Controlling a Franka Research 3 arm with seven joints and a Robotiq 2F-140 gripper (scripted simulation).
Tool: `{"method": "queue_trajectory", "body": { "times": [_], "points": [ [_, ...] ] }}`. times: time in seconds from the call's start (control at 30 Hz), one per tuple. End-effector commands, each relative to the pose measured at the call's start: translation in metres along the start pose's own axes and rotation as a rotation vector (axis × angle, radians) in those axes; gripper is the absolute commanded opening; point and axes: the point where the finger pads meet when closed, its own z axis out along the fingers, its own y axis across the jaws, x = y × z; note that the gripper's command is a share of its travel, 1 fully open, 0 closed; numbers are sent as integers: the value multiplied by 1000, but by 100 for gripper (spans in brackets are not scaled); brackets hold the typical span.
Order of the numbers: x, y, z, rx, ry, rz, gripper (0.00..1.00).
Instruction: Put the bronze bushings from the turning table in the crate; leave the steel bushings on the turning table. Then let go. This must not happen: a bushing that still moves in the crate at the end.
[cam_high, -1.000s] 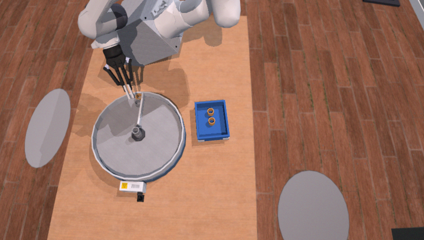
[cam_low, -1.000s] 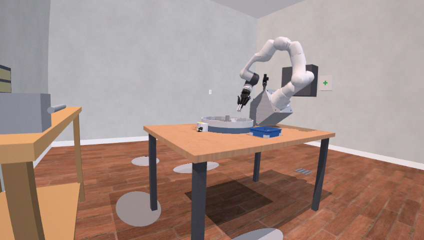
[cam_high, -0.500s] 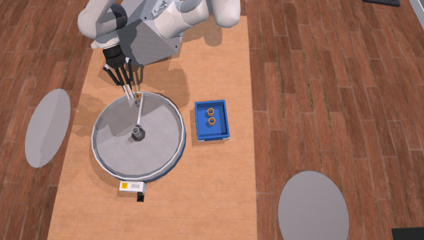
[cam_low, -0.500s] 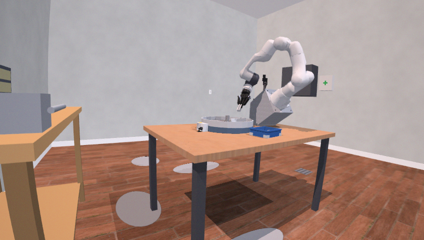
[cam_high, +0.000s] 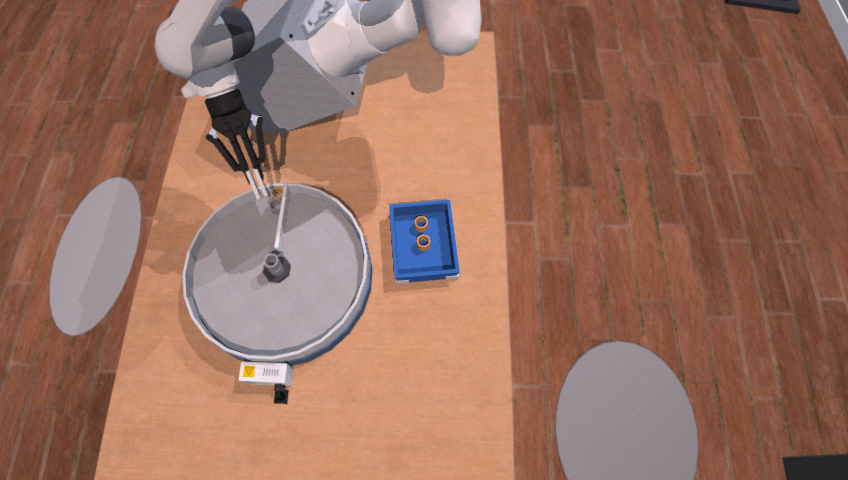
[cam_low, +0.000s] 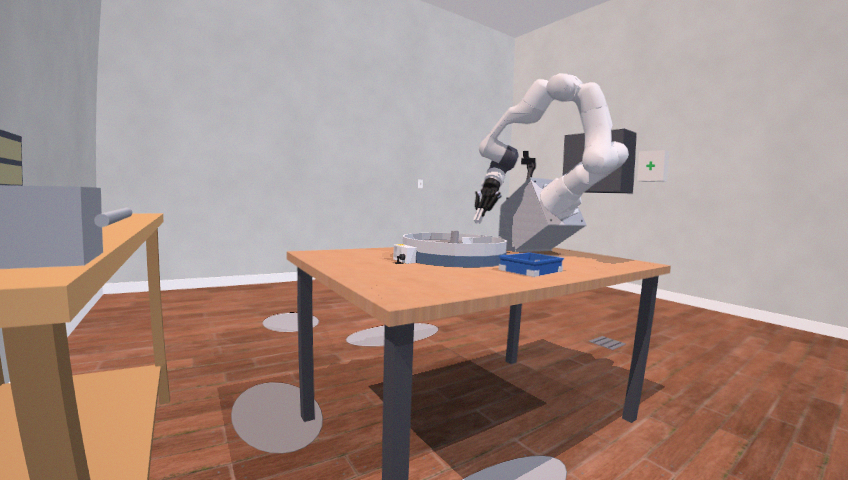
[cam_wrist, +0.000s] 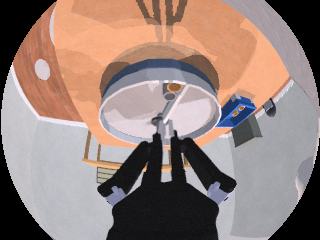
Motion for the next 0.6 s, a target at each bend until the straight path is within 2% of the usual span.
{"method": "queue_trajectory", "body": {
  "times": [0.0,0.57],
  "points": [
    [0,0,0,-3,0,-4,6],
    [0,0,0,-3,0,-4,6]
  ]
}}
